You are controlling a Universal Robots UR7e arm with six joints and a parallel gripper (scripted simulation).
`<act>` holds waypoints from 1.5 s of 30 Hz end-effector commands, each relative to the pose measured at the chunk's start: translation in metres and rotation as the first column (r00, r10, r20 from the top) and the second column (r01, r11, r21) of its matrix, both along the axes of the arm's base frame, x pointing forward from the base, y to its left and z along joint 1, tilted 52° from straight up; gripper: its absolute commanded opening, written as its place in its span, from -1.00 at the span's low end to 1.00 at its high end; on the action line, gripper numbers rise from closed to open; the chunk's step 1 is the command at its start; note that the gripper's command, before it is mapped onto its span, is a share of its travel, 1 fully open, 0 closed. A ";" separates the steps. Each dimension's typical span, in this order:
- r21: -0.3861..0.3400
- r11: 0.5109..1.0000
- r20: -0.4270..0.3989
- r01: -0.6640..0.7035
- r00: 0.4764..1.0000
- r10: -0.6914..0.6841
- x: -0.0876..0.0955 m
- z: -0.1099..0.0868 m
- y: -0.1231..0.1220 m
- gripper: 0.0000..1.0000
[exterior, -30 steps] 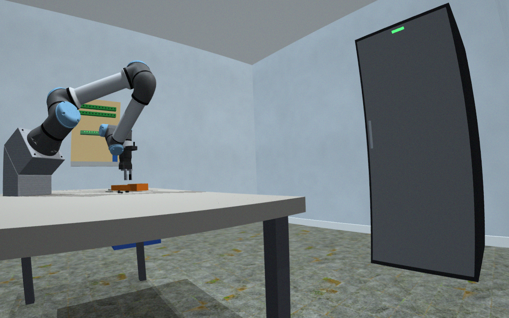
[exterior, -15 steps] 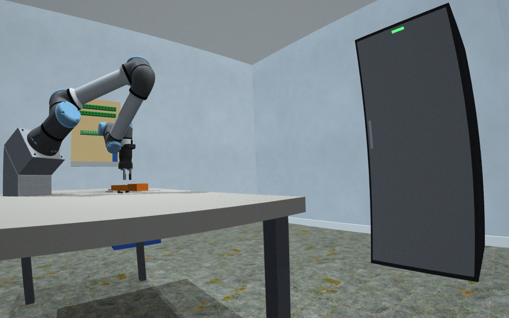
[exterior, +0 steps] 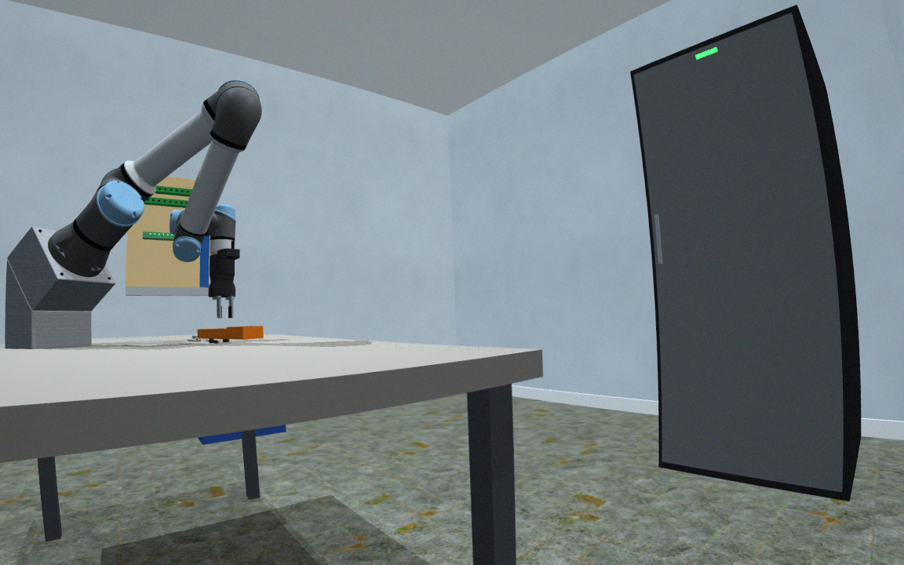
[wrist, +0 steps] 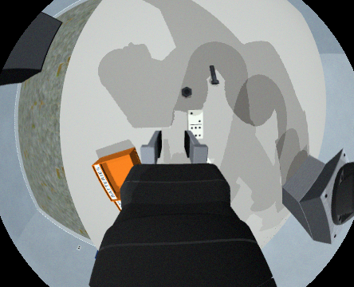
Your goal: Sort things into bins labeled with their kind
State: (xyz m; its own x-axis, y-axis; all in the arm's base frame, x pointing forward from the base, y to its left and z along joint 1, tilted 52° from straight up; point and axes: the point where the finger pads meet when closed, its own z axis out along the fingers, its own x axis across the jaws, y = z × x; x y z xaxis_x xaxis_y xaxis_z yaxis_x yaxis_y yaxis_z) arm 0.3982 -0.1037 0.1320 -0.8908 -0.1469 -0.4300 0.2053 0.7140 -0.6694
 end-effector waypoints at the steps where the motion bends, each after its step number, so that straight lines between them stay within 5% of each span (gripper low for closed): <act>1: 0.012 1.000 -0.003 -0.027 1.000 0.027 -0.018 0.017 -0.025 0.27; 9: 0.012 1.000 -0.005 -0.027 1.000 0.027 -0.042 0.039 -0.058 0.27; 45: 0.012 1.000 -0.003 -0.028 1.000 0.028 -0.034 0.035 -0.050 0.27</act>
